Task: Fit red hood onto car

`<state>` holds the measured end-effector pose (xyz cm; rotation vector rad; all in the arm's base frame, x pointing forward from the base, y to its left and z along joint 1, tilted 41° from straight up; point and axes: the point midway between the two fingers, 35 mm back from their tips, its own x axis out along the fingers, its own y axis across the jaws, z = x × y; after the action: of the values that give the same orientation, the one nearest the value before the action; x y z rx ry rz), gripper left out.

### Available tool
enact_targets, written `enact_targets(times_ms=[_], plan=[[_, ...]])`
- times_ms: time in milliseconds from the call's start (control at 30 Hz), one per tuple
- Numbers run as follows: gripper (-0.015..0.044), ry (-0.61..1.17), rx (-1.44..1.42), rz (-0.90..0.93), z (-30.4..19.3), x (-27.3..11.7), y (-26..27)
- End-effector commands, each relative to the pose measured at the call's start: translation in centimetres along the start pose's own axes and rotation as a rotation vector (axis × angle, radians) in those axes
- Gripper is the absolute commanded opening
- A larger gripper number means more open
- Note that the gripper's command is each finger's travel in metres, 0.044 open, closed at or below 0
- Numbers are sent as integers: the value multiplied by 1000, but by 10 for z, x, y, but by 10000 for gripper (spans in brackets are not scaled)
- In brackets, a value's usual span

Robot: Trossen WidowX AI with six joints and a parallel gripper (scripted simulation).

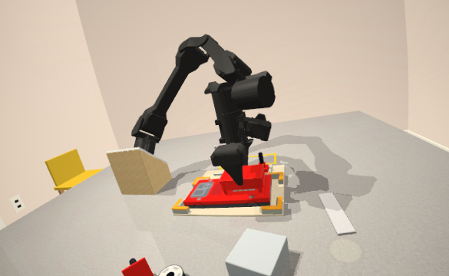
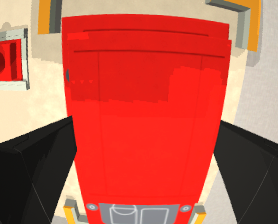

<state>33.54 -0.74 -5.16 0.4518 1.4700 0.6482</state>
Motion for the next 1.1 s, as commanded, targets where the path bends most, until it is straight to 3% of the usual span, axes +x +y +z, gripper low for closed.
enact_targets(times_ms=[0,1067], plan=[[0,1,-1,1,0,0,1],[0,-3,0,0,1,-3,1]])
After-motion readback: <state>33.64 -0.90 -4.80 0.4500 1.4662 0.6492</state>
